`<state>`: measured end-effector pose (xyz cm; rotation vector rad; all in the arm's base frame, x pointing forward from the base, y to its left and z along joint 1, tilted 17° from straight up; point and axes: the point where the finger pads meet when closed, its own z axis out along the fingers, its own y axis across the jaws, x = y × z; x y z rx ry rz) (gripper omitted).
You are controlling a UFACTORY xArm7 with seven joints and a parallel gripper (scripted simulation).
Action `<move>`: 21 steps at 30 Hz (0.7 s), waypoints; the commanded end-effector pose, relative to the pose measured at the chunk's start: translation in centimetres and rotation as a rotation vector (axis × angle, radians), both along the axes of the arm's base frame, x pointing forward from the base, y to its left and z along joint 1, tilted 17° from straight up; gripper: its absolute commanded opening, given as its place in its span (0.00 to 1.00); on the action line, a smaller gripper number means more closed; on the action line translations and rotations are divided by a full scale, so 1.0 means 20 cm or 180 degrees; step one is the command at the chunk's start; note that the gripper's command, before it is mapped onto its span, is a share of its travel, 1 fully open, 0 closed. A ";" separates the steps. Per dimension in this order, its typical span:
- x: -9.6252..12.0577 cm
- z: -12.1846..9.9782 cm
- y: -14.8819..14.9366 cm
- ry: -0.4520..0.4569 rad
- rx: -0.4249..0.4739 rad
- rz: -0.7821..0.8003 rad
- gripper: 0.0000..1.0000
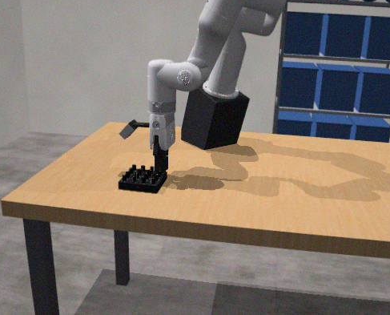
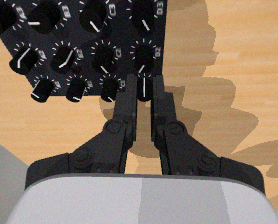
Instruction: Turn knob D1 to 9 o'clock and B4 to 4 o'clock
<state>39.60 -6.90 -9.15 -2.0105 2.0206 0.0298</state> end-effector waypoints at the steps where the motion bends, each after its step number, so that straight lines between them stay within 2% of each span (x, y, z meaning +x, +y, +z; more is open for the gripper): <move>1: 0.00 0.00 0.00 -0.0008 -0.0004 -0.0005 0.08; 21: 0.00 0.00 0.00 -0.0016 -0.0011 0.0034 0.08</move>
